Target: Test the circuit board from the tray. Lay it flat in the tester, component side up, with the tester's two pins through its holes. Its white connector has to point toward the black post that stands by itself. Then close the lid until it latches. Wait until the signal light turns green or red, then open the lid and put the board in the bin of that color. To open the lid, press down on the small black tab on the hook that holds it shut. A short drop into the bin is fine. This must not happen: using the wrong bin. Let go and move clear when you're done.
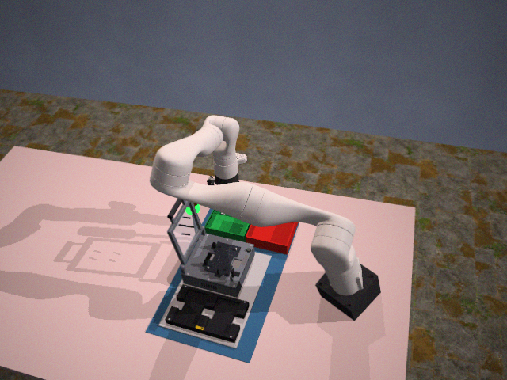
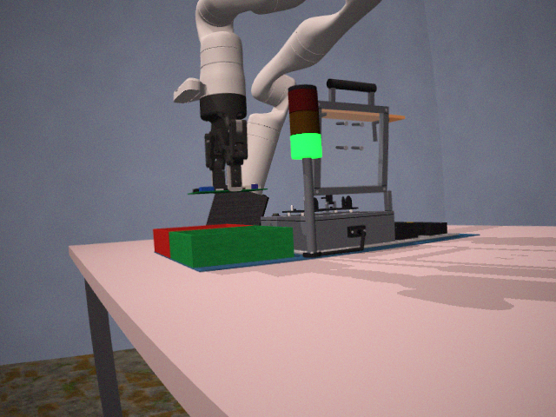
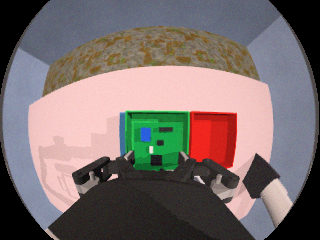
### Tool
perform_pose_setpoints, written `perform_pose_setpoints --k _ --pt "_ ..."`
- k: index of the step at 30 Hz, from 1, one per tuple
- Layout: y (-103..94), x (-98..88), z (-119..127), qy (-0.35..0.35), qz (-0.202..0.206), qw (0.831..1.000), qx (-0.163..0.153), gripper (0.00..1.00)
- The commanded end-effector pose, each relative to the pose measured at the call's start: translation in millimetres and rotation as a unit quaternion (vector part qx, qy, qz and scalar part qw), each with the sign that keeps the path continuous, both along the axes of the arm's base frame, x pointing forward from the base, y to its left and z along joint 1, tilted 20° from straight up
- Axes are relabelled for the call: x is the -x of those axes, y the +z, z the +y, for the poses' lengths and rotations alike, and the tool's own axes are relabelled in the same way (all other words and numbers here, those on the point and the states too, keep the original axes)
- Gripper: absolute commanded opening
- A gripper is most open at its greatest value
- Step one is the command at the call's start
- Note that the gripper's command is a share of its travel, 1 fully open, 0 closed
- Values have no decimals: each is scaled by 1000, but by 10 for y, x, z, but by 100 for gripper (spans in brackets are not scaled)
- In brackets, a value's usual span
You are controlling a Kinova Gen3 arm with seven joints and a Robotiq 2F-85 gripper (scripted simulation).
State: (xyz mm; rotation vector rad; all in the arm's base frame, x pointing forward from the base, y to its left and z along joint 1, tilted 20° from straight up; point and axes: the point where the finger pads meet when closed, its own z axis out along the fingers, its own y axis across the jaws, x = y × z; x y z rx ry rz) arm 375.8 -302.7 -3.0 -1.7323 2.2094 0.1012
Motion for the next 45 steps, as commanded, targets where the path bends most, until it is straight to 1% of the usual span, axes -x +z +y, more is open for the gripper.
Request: perform_pose_setpoints --k 1,10,12,27,29,37,45 --pt "-74 -9 4 -1 0 1000 1 77" --pt "-312 -61 67 1 0 1000 1 77" --pt "-312 -61 67 1 0 1000 1 77" --pt "-738 -178 166 3 -2 1000 2 77" --pt "-738 -178 166 3 -2 1000 2 77" --pt "-848 -204 195 3 -2 1000 2 77" --pt "-865 -205 200 3 -2 1000 2 77"
